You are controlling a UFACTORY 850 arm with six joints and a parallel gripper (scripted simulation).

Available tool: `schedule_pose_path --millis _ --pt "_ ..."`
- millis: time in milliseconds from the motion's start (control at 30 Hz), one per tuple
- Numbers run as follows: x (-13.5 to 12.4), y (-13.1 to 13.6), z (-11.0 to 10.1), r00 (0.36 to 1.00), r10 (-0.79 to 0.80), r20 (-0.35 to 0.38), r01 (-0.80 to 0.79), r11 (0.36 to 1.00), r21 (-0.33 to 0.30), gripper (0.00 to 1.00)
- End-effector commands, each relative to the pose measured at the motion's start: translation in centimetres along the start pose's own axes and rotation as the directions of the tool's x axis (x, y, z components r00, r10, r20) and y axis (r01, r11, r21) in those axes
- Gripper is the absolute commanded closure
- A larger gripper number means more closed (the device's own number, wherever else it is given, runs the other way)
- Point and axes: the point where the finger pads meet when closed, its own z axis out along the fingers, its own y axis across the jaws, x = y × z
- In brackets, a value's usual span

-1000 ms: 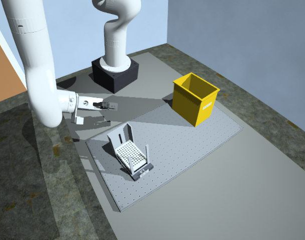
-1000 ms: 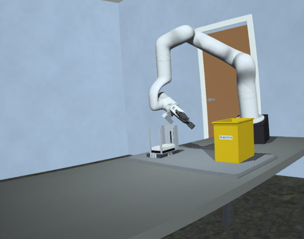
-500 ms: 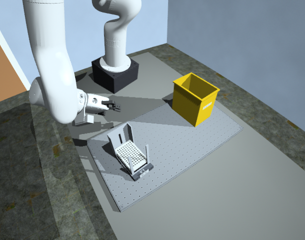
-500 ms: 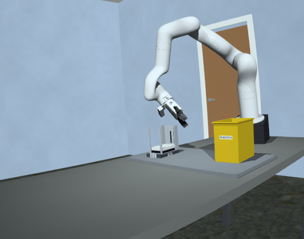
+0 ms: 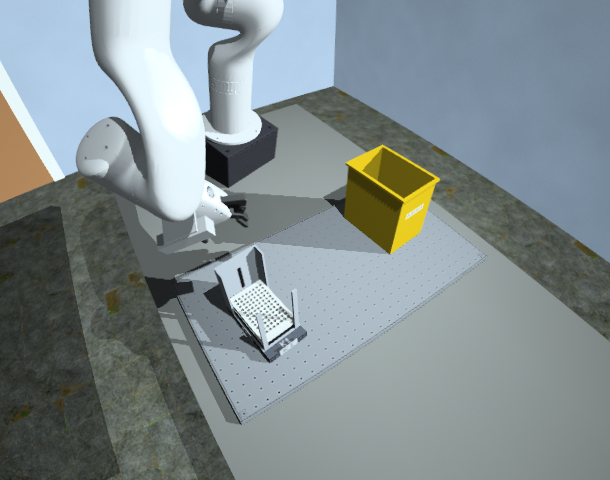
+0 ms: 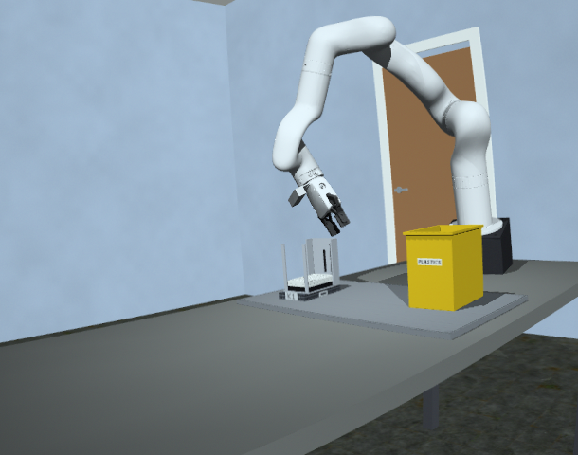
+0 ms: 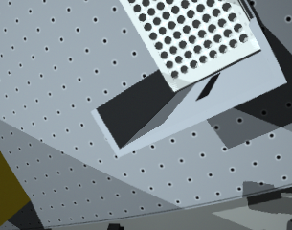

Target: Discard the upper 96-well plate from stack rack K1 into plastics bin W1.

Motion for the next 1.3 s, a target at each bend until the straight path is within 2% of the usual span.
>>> schedule_pose_path --millis 0,67,233,367,567,733,867,933,1000,1100,1267 --pt "1.8 -0.9 -1.6 0.994 -0.106 -0.04 0.101 0.988 -0.115 0.0" --pt "1.8 -1.0 -1.7 0.994 -0.106 -0.04 0.101 0.988 -0.115 0.0" --pt "3.4 -2.2 -3.3 0.971 -0.226 -0.077 0.203 0.952 -0.227 0.0" --pt "4.0 -2.7 -3.9 0.968 -0.238 -0.08 0.213 0.947 -0.239 0.0" --pt "5.7 -4.3 -5.7 0.922 -0.372 -0.11 0.312 0.88 -0.357 0.0" --pt "6.4 -5.1 -6.5 0.922 -0.372 -0.11 0.312 0.88 -0.357 0.0" --pt "7.4 -6.3 -7.7 0.875 -0.468 -0.127 0.373 0.817 -0.439 0.0" --pt "7.4 -6.3 -7.7 0.875 -0.468 -0.127 0.373 0.817 -0.439 0.0" --pt "7.9 -7.0 -8.3 0.854 -0.503 -0.131 0.394 0.791 -0.469 0.0" --pt "8.6 -7.9 -9.2 0.854 -0.503 -0.131 0.394 0.791 -0.469 0.0" --pt "8.7 -8.1 -9.3 0.854 -0.503 -0.131 0.394 0.791 -0.469 0.0"
